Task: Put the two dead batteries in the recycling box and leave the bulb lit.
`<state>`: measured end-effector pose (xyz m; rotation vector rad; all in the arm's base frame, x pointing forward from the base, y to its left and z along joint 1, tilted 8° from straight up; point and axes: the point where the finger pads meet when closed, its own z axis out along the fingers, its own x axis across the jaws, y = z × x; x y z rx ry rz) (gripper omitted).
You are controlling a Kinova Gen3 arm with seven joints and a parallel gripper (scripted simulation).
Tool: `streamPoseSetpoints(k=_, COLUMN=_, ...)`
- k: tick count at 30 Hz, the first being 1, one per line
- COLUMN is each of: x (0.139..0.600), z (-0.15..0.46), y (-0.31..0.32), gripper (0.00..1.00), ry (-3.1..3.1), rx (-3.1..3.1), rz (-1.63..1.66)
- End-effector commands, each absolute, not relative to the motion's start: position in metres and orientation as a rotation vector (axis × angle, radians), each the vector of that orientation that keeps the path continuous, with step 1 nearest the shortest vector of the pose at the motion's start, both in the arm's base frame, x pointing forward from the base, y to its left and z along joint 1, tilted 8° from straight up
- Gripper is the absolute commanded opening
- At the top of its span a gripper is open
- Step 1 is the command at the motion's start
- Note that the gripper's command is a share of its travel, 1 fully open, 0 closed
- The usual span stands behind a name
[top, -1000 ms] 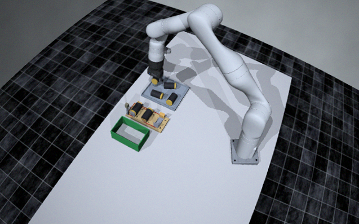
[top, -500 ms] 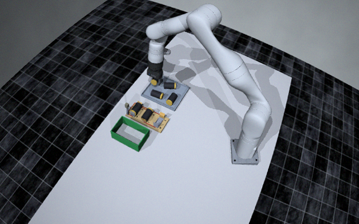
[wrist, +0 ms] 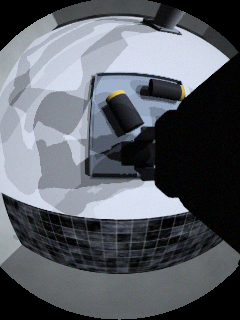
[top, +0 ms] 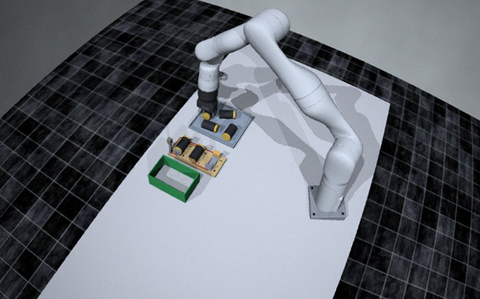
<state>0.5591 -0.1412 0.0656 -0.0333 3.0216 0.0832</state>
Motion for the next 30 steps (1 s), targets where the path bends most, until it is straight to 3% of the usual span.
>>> streamPoseSetpoints(k=1, x=0.5596, z=0.0662, y=-0.1416, gripper=0.57, ry=3.020, rx=-0.033, rz=0.082)
streamPoseSetpoints(k=5, x=0.5596, z=0.0662, y=-0.1416, gripper=0.57, ry=3.020, rx=-0.033, rz=0.082)
streamPoseSetpoints(k=6, x=0.5596, z=0.0662, y=-0.1416, gripper=0.90, ry=3.020, rx=-0.033, rz=0.082)
streamPoseSetpoints(k=30, x=0.5595, z=0.0671, y=-0.1417, gripper=0.90, ry=3.020, rx=-0.033, rz=0.082)
